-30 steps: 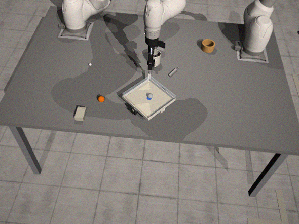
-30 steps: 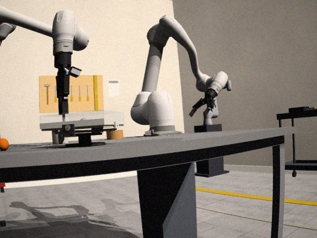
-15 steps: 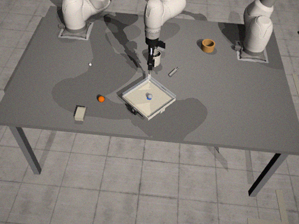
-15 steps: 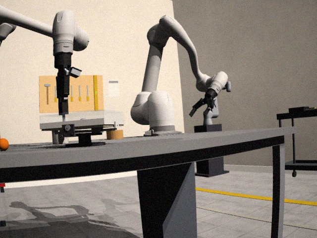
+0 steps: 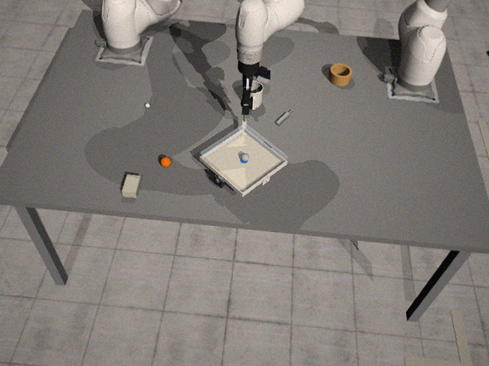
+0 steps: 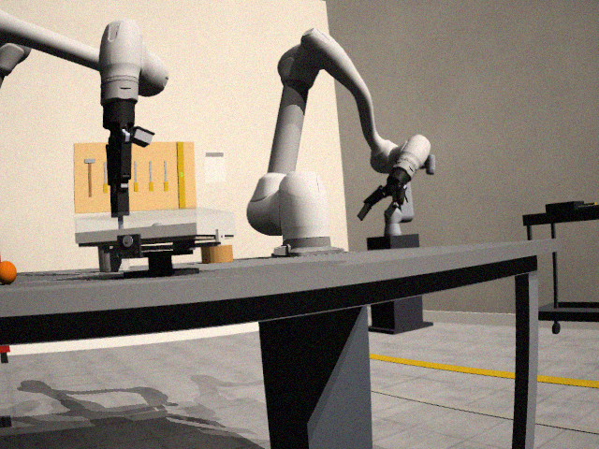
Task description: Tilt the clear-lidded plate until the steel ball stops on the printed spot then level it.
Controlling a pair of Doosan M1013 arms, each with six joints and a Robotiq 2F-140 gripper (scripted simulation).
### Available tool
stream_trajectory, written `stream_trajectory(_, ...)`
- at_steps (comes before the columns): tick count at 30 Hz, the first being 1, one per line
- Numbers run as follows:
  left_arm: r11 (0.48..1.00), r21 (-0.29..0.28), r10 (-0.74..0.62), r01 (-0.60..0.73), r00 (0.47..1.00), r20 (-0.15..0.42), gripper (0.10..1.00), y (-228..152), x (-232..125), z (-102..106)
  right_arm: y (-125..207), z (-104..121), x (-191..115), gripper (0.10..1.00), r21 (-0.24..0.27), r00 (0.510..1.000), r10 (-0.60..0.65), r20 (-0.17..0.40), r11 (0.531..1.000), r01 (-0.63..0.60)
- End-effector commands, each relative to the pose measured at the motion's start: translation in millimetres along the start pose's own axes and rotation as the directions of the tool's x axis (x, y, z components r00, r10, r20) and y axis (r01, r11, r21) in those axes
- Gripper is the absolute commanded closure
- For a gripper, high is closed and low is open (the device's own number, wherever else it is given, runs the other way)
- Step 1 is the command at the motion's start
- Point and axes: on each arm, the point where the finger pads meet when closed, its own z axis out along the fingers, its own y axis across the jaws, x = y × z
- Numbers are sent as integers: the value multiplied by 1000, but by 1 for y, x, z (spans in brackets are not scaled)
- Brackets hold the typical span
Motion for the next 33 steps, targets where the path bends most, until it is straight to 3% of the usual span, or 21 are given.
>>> stream_trajectory(1,1000,-7,2,-2,1000,-2,98,-1,-2,2,-1,-1,5,999,-1,1000,1,-6,1000,-1)
stream_trajectory(33,1000,-7,2,-2,1000,-2,98,-1,-2,2,0,-4,2,999,0,1000,0,-5,1000,0)
